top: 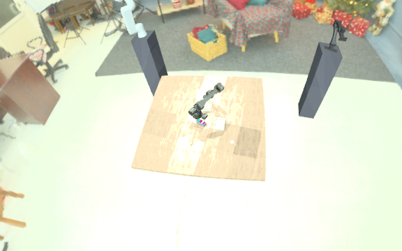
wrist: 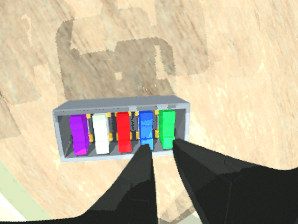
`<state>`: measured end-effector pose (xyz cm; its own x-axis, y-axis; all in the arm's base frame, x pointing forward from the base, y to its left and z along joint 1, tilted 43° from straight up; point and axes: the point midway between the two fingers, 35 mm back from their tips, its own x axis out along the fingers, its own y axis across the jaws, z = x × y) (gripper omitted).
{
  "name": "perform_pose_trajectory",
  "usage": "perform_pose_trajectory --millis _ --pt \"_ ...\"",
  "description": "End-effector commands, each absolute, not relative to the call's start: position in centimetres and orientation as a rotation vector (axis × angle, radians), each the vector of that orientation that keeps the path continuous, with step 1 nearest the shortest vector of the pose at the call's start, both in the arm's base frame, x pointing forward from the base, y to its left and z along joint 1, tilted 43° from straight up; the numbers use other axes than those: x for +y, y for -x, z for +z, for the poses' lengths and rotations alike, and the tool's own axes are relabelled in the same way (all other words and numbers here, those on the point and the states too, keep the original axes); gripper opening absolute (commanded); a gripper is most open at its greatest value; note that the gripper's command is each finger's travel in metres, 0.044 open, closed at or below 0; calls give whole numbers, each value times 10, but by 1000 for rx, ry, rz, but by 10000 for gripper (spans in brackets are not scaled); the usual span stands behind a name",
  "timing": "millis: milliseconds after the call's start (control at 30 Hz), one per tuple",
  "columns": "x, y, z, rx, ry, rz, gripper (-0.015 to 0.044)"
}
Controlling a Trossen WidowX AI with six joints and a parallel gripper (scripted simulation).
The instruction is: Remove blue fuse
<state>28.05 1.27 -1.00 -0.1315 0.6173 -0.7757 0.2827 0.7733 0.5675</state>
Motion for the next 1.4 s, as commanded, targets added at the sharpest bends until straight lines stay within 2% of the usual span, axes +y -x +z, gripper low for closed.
perform_pose_trajectory --millis 0,1367 --pt "16 -276 -11 1784 -815 289 60" --pt "37 -272 -34 1784 -815 290 60"
